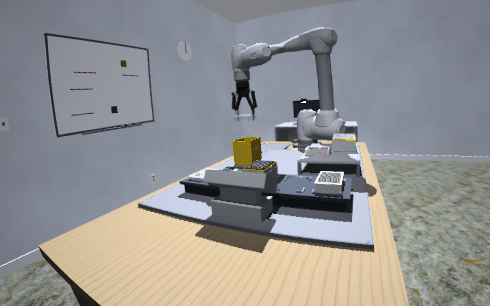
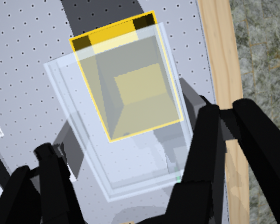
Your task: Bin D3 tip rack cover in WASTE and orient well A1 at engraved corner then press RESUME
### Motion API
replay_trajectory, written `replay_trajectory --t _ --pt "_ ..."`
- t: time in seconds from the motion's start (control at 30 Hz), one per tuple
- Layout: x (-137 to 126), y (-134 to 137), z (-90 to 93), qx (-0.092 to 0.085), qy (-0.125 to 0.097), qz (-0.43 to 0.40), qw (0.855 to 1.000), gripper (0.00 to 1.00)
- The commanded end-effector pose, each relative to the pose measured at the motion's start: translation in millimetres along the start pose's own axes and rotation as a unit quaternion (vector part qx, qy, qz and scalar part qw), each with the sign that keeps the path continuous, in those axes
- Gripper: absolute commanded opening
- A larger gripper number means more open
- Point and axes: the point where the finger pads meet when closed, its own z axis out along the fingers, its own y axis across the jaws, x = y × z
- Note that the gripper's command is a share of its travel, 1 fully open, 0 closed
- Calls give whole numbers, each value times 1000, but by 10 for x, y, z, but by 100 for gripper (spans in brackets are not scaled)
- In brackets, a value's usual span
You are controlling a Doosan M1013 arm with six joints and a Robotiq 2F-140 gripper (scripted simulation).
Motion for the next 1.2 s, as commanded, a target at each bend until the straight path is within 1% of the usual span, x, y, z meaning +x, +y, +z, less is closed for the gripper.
replay_trajectory --t 0.0,0.93,1.17 --pt "-21 10 1 1 2 1 1000 0" --pt "-22 12 1 1 2 1 1000 0" --pt "-23 10 117 1 2 1 1000 0"
